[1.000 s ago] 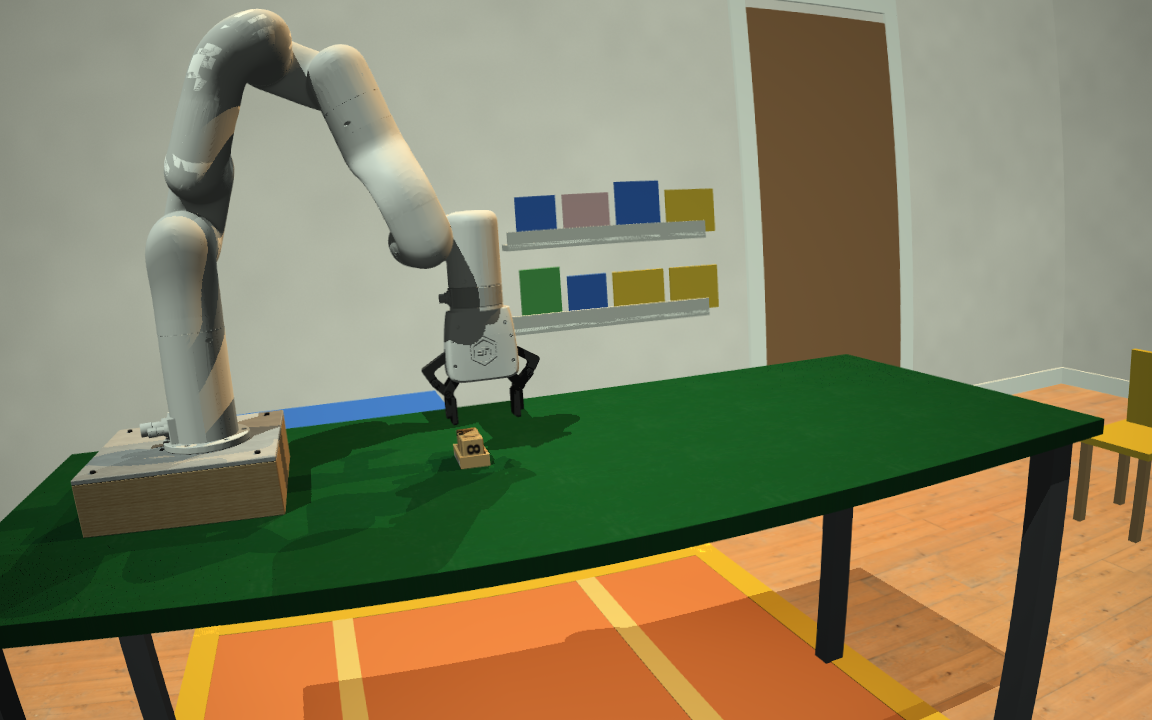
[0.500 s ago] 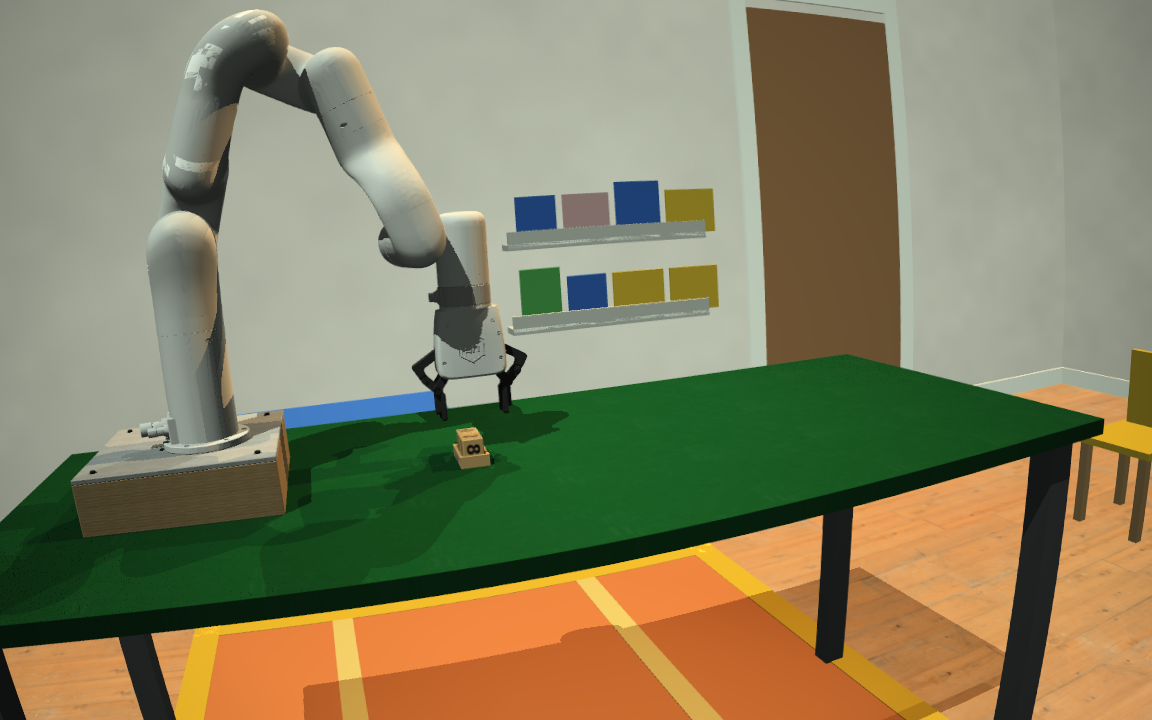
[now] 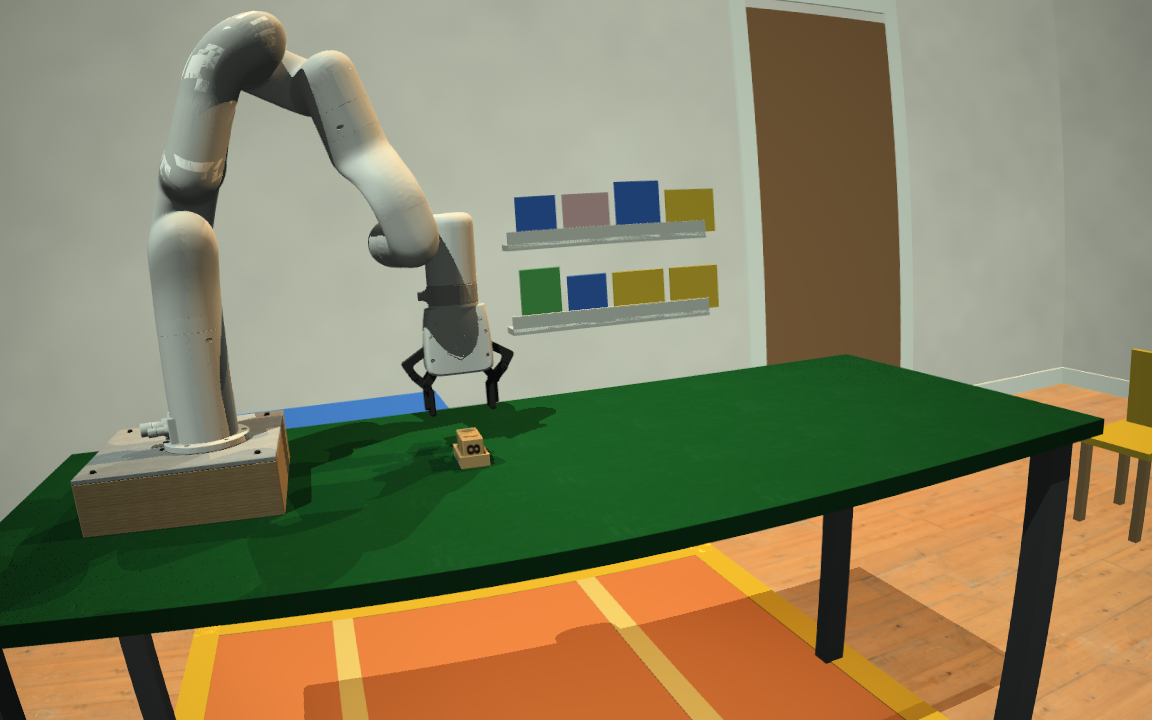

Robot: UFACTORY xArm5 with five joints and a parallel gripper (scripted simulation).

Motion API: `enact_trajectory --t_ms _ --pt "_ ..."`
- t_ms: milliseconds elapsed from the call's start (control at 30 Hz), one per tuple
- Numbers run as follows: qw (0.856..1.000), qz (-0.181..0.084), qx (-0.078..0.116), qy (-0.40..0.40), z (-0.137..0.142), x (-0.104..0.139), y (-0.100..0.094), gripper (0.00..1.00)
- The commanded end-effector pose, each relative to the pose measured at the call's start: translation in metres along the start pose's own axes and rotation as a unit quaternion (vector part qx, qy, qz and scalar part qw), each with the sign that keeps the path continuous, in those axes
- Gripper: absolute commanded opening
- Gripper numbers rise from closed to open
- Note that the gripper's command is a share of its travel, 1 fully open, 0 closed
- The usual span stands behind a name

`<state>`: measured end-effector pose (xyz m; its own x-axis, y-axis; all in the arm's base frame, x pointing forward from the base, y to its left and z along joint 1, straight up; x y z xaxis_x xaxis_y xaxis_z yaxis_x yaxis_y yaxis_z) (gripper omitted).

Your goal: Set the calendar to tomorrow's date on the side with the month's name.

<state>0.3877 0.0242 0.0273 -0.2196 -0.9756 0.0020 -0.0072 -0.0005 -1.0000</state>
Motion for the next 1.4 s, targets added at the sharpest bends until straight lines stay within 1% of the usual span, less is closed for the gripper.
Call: enact_trajectory --t_ms 0,167,367,433,667,1367 --pt "1.000 0.000 0.002 0.000 -0.003 -0.011 -0.001 1.00" --pt "1.000 0.000 0.002 0.000 -0.003 -0.011 0.002 1.00" --pt "1.000 0.000 0.002 0.000 -0.003 -0.011 0.017 1.00" --pt "1.000 0.000 0.002 0.000 -0.003 -0.011 0.017 1.00" --pt "1.000 0.000 0.002 0.000 -0.003 -0.011 0.033 1.00" --pt "1.000 0.000 0.002 0.000 -0.003 -0.011 0.034 1.00"
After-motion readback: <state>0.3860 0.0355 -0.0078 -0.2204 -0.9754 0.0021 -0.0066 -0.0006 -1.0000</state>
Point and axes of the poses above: the point where the finger pads meet when closed, its own y axis out along the fingers, its own z axis across the jaws, x = y × z, the point moved 4 cm from there along -y, back along the fingers, and after that the axes turned 4 degrees about y, right-handed, at the moved point
